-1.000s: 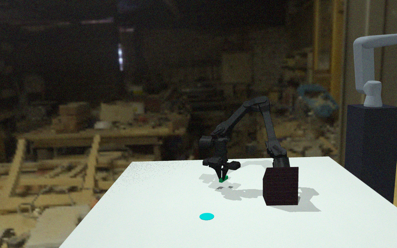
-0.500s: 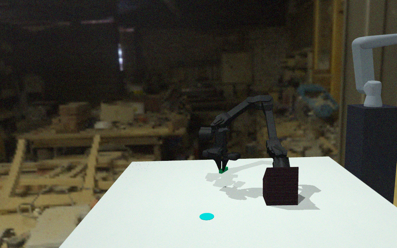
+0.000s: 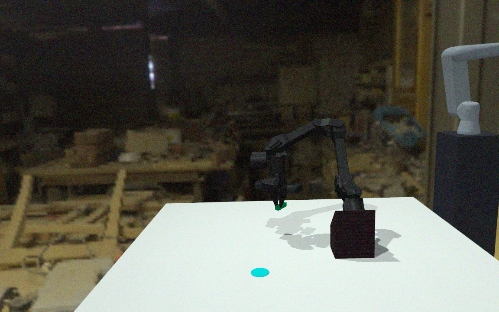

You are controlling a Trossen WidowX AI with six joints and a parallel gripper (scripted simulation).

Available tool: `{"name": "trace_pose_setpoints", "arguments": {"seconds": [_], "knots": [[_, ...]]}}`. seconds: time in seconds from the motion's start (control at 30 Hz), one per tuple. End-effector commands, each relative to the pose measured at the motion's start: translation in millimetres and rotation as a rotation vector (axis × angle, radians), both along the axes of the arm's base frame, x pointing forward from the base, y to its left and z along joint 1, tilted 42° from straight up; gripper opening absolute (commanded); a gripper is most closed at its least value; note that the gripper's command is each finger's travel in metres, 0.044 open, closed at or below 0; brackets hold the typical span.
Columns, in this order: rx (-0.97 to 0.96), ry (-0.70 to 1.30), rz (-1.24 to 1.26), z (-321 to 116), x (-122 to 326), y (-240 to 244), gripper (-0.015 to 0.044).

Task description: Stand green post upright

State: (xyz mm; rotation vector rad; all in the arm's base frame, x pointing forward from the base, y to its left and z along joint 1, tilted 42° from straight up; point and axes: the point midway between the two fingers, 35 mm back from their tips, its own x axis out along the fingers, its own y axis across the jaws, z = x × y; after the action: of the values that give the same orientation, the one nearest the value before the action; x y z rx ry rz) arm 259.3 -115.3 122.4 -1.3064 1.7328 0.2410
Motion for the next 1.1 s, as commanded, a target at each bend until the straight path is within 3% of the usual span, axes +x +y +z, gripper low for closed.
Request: {"name": "trace_pose_setpoints", "arguments": {"seconds": [0.0, 1.07], "knots": [[0.001, 0.004, 0.004, -2.8, 7.1, 6.5, 0.0023], [0.035, 0.032, 0.049, -45.8, 61.5, 72.8, 0.0023]]}}
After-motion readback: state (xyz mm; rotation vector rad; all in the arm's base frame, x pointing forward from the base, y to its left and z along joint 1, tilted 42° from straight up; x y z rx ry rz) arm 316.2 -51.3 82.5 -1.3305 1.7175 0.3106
